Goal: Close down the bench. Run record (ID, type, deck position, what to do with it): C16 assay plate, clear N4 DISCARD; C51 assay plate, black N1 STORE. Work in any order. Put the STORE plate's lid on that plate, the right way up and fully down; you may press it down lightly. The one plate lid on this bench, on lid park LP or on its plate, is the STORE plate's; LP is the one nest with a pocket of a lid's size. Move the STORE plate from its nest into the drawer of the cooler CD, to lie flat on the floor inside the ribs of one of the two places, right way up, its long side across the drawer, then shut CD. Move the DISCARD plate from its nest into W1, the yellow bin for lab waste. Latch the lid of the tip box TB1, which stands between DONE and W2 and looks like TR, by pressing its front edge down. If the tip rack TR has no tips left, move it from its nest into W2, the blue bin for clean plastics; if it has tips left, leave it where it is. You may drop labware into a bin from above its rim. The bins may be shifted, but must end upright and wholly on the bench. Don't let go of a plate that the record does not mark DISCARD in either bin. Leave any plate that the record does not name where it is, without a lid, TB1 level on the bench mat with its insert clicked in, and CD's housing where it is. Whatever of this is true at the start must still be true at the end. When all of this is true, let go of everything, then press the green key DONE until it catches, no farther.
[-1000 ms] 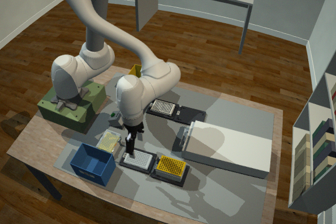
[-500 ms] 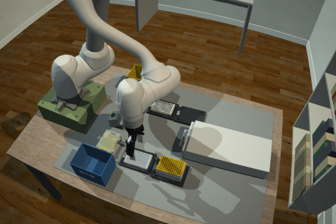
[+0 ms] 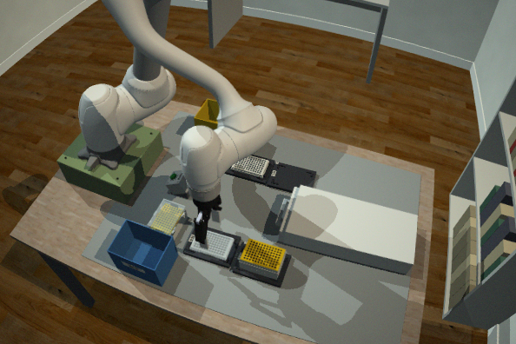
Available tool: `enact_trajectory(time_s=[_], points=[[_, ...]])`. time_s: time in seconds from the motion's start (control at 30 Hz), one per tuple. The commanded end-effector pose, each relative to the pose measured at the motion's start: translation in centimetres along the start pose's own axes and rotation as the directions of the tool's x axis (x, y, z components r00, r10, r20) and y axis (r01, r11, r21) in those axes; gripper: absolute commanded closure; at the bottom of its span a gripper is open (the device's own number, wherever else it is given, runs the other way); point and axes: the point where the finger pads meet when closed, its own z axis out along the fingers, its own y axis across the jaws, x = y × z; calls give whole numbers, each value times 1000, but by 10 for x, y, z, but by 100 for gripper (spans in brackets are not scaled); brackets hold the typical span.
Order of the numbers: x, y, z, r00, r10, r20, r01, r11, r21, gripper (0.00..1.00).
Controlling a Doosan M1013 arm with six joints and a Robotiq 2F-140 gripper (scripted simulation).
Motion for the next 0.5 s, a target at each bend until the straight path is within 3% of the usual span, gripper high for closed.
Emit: enact_trajectory(time_s=[0.0, 0.47], points=[[0, 0, 4, 1000, 0, 0, 0, 1000, 0, 34], [0, 0, 20, 1000, 0, 0, 0, 1000, 0, 34]])
